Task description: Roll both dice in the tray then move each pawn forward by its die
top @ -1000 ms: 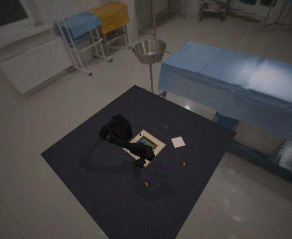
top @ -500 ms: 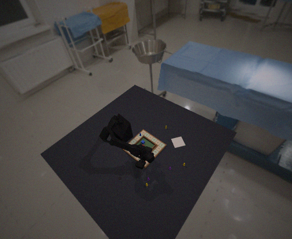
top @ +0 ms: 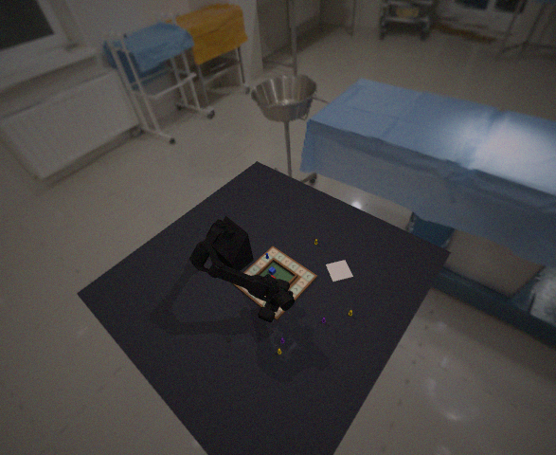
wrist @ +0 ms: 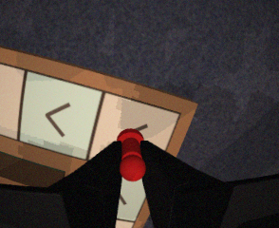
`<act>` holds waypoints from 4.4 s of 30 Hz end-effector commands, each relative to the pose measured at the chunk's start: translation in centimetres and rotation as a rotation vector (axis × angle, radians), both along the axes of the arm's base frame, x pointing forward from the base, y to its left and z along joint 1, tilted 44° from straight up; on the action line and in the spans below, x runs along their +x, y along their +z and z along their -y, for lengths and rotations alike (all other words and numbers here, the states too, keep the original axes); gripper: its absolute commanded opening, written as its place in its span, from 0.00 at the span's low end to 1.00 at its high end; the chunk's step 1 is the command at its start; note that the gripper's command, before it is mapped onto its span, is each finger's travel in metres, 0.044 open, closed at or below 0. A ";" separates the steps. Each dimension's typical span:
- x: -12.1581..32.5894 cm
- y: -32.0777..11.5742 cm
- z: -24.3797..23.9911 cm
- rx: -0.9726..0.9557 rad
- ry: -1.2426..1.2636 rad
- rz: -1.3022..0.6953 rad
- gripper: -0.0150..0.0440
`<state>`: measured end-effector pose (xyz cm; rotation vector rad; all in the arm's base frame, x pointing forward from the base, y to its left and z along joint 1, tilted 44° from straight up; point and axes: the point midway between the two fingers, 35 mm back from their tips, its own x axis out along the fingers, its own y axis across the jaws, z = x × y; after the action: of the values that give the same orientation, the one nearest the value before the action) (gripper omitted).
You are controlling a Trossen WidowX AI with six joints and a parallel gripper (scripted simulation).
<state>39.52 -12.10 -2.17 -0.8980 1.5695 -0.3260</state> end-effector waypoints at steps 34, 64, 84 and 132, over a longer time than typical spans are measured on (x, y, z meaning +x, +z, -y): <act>0.0 3.6 -12.2 0.027 0.003 0.000 0.25; -6.2 -13.6 -17.9 0.012 0.005 -0.003 0.25; -6.2 -15.7 -15.8 0.010 0.005 -0.003 0.25; -24.1 -8.2 -15.2 -0.007 0.387 -0.383 0.59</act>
<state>16.16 3.14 -10.44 -1.2872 1.6975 0.0985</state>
